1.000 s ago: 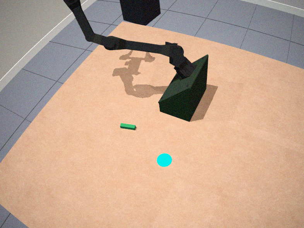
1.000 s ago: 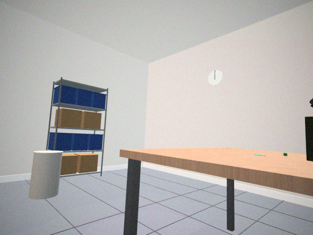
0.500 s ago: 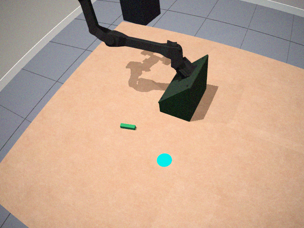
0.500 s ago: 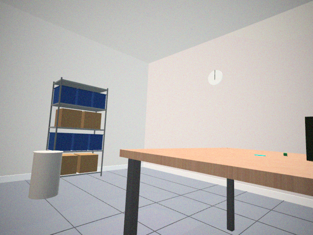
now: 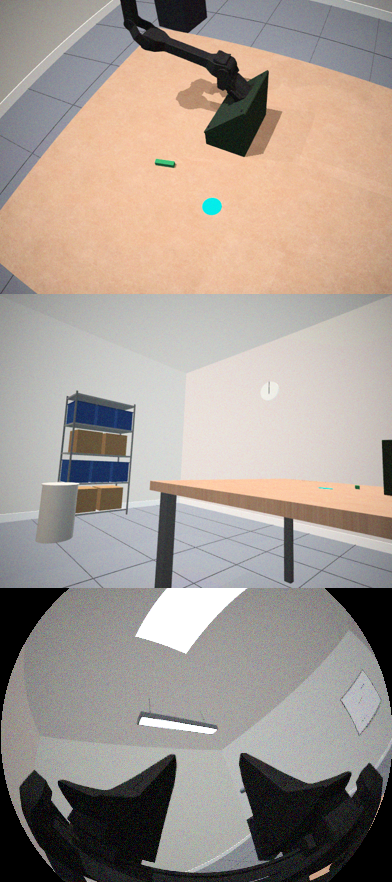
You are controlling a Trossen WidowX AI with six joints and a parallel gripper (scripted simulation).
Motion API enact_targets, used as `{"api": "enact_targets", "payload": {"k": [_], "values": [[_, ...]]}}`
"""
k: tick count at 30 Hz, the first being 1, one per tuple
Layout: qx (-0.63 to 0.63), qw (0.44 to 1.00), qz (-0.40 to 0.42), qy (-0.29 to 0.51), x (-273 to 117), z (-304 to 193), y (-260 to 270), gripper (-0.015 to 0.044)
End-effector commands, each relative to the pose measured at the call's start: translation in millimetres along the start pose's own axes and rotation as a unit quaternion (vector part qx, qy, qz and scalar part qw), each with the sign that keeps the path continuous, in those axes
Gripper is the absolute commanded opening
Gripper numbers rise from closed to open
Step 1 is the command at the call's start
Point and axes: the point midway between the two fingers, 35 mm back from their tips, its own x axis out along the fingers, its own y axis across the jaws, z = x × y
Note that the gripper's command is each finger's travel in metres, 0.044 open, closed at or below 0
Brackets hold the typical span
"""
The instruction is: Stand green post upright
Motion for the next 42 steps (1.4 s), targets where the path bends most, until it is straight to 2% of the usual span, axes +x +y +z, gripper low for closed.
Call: {"api": "enact_targets", "payload": {"k": [1, 10, 19, 31, 42], "values": [[0.017, 0.996, -0.088, -0.029, 17, 11, -50, 0.0233], [0.055, 0.954, -0.27, -0.114, 13, 45, -161, 0.0233], [0.099, 0.872, -0.435, -0.2, -34, 75, -266, 0.0233], [0.163, 0.708, -0.618, -0.3, -147, 88, -375, 0.0233], [0.224, 0.516, -0.742, -0.364, -276, 62, -432, 0.0233]]}}
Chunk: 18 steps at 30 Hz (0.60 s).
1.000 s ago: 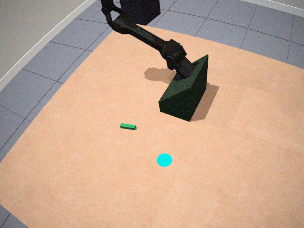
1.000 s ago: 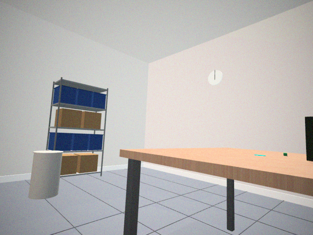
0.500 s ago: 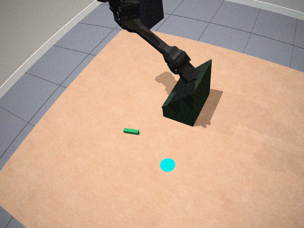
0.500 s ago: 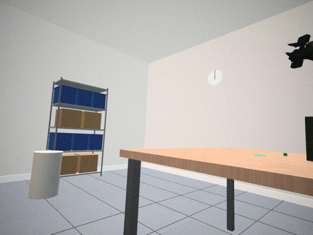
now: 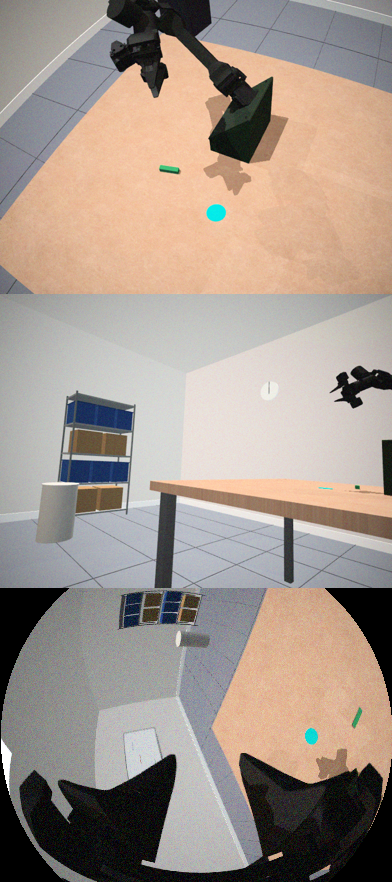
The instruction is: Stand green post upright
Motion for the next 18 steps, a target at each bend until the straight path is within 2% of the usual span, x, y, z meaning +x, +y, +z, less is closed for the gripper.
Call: {"api": "enact_targets", "payload": {"k": [1, 9, 18], "values": [[0.025, 0.996, -0.081, -0.025, 26, 16, -41, 0.0233], [0.074, 0.966, -0.237, -0.072, 55, 46, -133, 0.0233], [0.121, 0.901, -0.403, -0.104, 57, 63, -240, 0.0233]]}}
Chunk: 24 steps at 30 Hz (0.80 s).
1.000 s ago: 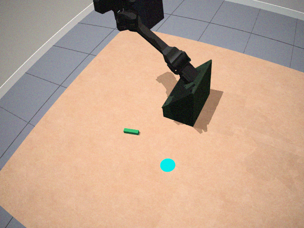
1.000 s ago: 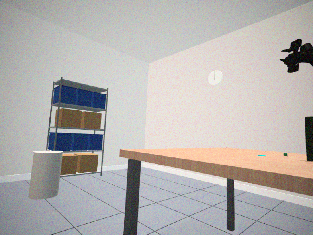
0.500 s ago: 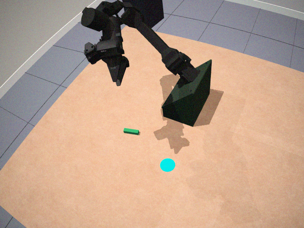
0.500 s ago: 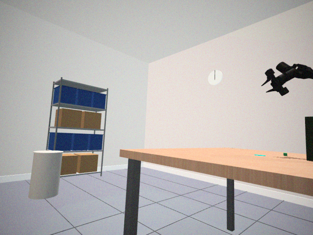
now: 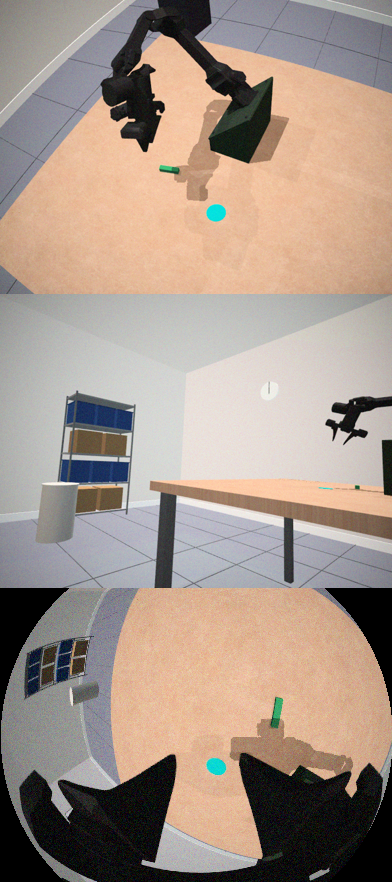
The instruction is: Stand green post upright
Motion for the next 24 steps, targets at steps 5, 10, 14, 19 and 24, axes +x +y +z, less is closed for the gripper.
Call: {"api": "enact_targets", "payload": {"k": [5, 10, 14, 19, 24], "values": [[0.029, 0.987, -0.157, -0.023, 53, 16, -74, 0.0233], [0.037, 0.978, -0.205, -0.027, 64, 19, -100, 0.0233], [0.037, 0.978, -0.205, -0.027, 67, 19, -100, 0.0233], [0.04, 0.978, -0.206, -0.023, 123, 21, -118, 0.0233], [0.037, 0.978, -0.205, -0.029, 170, 24, -146, 0.0233]]}}
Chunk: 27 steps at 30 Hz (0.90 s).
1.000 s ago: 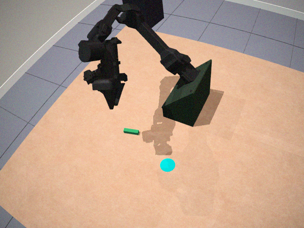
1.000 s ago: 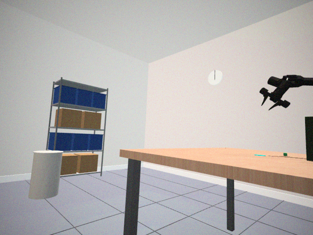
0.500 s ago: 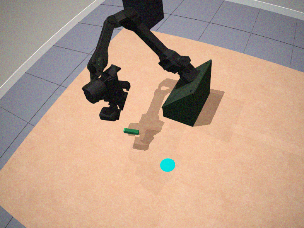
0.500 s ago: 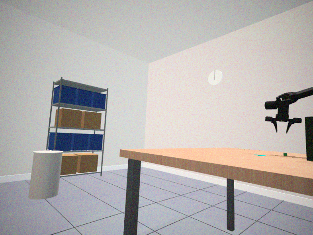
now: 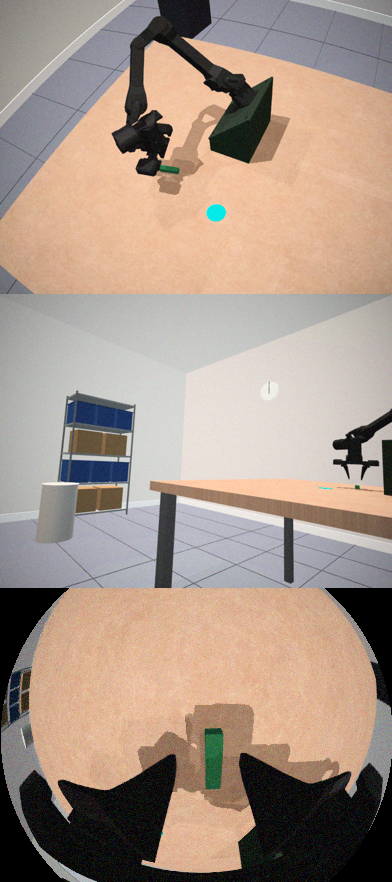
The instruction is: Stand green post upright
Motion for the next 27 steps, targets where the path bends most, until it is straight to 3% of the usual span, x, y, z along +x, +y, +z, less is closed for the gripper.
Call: {"api": "enact_targets", "payload": {"k": [1, 5, 13, 27], "values": [[-0.008, 1.0, -0.003, -0.002, 36, -3, -7, 0.0233], [-0.008, 1.0, -0.003, -0.002, 36, -3, -7, 0.0233], [-0.008, 1.0, -0.003, -0.002, 36, -3, -7, 0.0023], [-0.011, 1.0, -0.002, 0.006, 8, -5, -3, 0.0023]]}}
